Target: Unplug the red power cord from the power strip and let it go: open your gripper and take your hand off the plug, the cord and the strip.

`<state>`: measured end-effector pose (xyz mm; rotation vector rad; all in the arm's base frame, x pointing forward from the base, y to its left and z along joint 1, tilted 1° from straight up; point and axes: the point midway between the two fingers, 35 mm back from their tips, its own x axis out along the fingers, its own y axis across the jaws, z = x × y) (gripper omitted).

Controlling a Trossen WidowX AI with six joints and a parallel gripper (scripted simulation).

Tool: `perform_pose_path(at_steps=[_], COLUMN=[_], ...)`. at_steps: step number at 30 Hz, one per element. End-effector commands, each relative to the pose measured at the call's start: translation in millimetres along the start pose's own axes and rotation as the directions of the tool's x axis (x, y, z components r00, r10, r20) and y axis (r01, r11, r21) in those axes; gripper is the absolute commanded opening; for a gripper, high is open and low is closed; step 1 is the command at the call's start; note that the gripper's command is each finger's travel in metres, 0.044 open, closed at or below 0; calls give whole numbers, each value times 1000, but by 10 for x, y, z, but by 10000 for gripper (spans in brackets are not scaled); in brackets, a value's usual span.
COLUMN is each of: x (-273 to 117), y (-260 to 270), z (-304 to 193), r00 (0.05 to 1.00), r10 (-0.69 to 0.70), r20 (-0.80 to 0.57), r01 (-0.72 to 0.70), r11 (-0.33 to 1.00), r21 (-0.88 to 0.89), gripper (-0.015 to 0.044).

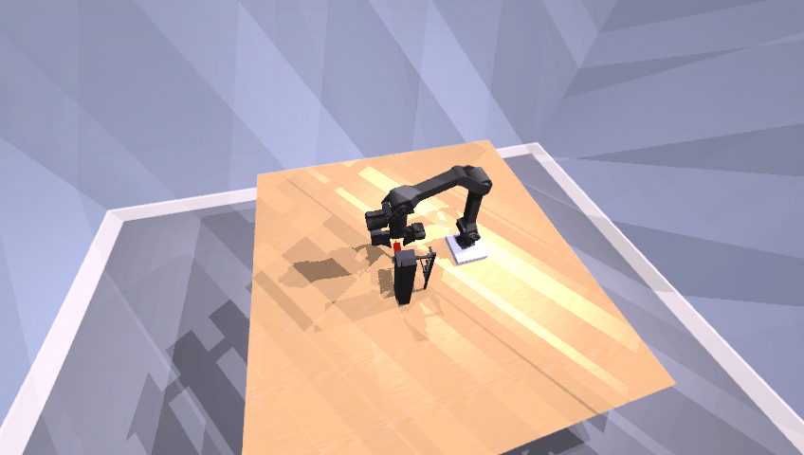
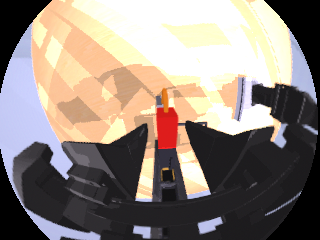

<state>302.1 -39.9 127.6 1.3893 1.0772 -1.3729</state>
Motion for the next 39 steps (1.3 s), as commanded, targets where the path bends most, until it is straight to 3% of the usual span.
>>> perform_pose_path(at_steps=[1,6,11,39], x=[0,-42,-123,-123], y=[1,14,-2,-2], z=[2,209,605,605], r00=[1000,1000,1000,1000], r10=[2,2,2,2], r20=[2,5,9,9], r01=[-2,-3,-2,-2], r11=[1000,1000,1000,1000], r21=[5,5,5,5], gripper=[315,440,440,440])
